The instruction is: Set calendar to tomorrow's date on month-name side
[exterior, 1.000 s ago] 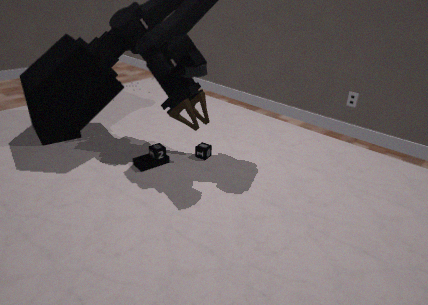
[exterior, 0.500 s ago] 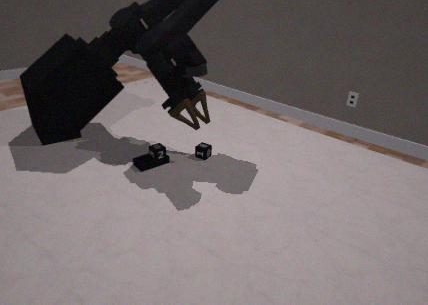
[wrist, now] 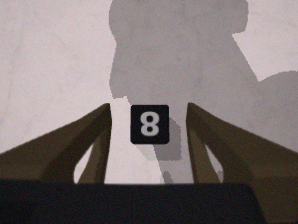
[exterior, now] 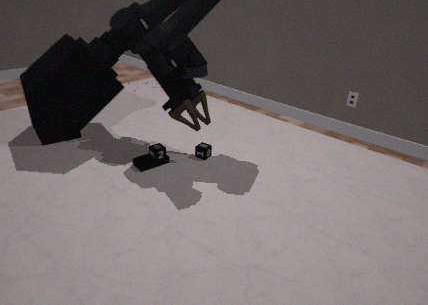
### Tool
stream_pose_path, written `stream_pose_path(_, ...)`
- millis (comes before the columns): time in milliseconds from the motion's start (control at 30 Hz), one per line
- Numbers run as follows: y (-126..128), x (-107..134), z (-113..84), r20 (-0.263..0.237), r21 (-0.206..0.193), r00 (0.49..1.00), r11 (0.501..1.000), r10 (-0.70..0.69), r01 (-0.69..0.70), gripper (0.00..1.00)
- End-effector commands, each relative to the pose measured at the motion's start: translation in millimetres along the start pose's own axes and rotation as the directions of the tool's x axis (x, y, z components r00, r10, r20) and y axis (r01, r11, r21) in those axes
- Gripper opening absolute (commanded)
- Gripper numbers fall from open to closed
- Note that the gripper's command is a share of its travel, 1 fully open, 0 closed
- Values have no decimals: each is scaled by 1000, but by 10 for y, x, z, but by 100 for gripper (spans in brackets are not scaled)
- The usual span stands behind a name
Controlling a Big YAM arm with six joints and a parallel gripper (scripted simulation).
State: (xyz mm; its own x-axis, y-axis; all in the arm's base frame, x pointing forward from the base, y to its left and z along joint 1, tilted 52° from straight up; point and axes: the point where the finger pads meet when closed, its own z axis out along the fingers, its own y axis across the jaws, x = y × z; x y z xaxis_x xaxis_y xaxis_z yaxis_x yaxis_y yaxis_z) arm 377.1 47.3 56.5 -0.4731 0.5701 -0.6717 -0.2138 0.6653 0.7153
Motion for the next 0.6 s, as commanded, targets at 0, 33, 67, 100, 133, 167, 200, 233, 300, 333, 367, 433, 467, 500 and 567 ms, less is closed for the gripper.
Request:
stream_pose_path(0,39,46,50,-5,-14,1000,1000,7,-7,47)
stream_pose_path(33,39,54,57,-5,-14,1000,1000,7,-7,47)
stream_pose_path(67,40,59,68,-4,-14,1000,1000,6,-6,47)
stream_pose_path(100,40,62,81,-4,-15,1000,1000,5,-5,47)
stream_pose_path(133,41,70,92,-3,-15,1000,1000,5,-5,47)
stream_pose_path(167,41,70,92,-3,-15,1000,1000,5,-5,47)
stream_pose_path(200,41,70,92,-3,-15,1000,1000,5,-5,47)
stream_pose_path(233,40,108,77,-8,-11,1000,1000,10,-10,47)
stream_pose_path(300,41,112,114,-5,-14,1000,1000,7,-7,47)
stream_pose_path(333,41,115,132,-3,-15,1000,1000,6,-6,47)
stream_pose_path(367,42,127,144,-3,-15,1000,1000,6,-6,47)
stream_pose_path(433,42,153,167,-3,-15,1000,1000,6,-6,47)
stream_pose_path(467,42,170,177,-4,-15,1000,1000,7,-7,47)
stream_pose_path(500,42,187,187,-5,-14,1000,1000,7,-7,47)
stream_pose_path(567,43,210,217,-4,-15,1000,1000,7,-7,47)
